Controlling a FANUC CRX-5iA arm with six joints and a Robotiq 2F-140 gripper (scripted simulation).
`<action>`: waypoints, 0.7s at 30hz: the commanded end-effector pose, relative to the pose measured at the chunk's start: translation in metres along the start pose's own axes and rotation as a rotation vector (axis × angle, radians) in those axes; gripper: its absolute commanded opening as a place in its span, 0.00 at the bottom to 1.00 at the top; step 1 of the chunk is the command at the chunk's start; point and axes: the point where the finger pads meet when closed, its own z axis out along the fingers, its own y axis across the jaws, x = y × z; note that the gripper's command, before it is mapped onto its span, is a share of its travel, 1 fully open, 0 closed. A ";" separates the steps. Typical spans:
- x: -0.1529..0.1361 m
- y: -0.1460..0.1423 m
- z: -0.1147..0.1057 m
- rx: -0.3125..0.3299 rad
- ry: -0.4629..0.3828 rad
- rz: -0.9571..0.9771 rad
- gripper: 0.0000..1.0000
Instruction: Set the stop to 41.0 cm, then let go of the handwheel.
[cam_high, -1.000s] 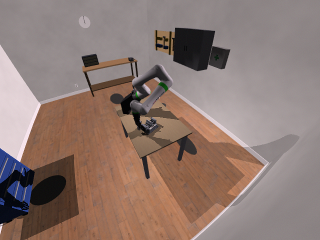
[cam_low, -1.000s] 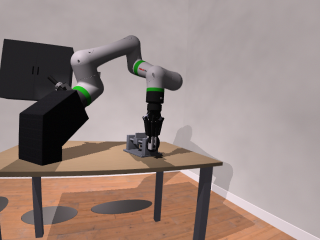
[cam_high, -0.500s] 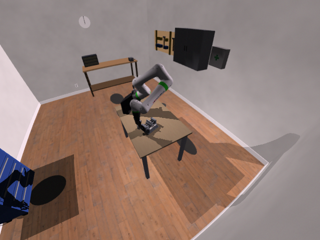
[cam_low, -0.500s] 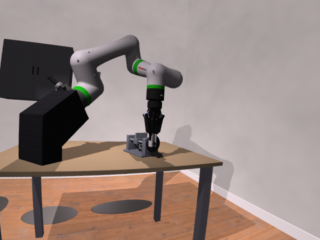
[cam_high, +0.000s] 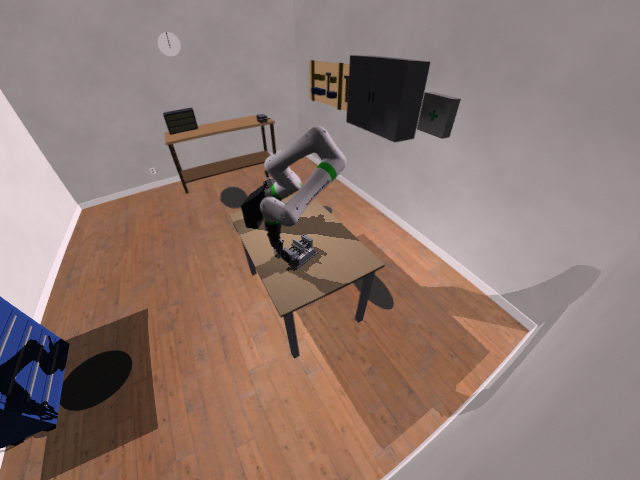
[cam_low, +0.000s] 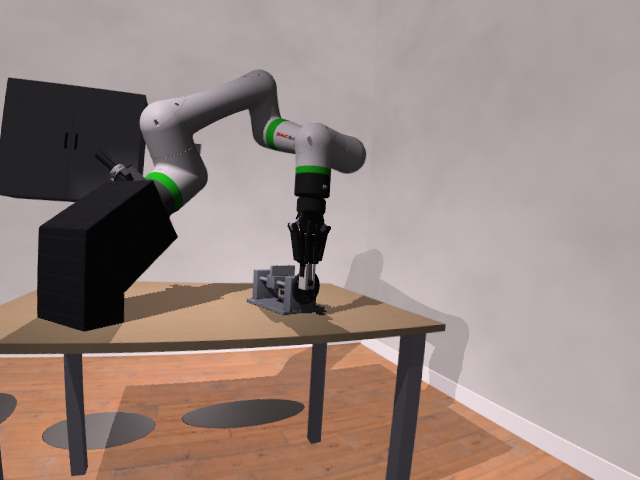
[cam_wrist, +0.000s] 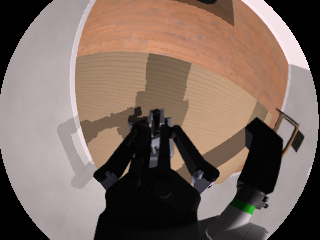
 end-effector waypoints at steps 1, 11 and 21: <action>0.000 -0.002 -0.002 0.000 0.000 0.000 0.04; 0.000 -0.005 -0.005 0.000 0.000 0.000 0.04; 0.000 -0.006 -0.007 0.000 0.000 0.000 0.04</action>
